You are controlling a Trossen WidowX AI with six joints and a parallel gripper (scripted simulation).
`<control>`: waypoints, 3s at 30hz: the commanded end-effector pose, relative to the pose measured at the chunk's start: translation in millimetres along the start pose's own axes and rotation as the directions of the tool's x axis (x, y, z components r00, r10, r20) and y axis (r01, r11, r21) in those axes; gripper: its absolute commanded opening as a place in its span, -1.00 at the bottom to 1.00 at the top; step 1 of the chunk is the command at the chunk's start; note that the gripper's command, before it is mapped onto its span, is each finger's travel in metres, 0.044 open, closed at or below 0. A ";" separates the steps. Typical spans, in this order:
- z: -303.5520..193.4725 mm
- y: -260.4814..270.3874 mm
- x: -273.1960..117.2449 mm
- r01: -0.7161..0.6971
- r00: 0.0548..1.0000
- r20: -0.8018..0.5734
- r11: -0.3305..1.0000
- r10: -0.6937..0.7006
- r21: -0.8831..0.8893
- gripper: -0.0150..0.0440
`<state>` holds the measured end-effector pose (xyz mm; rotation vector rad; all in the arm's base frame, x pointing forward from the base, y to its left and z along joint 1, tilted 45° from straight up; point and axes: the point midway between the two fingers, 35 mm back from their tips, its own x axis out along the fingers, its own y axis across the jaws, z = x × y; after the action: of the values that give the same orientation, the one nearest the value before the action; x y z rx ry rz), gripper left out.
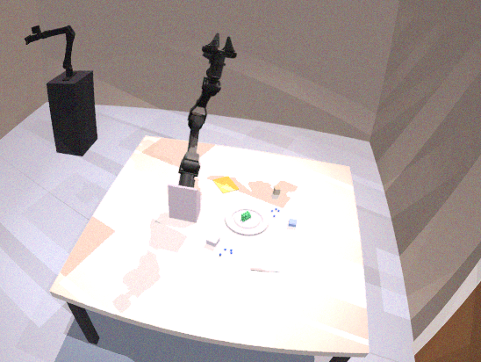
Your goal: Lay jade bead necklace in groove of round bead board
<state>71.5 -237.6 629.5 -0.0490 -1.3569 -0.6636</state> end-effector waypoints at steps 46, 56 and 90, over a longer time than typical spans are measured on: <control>-189.0 -11.1 -62.5 0.052 0.844 -0.534 0.998 -0.057 -0.023 0.36; -235.7 -12.0 -93.5 0.002 0.738 -0.673 0.997 -0.052 -0.075 0.36; -374.0 16.0 -287.3 -0.378 0.058 -0.996 0.925 0.067 0.040 0.36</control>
<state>385.3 -266.1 306.7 0.0220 0.0959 -0.4252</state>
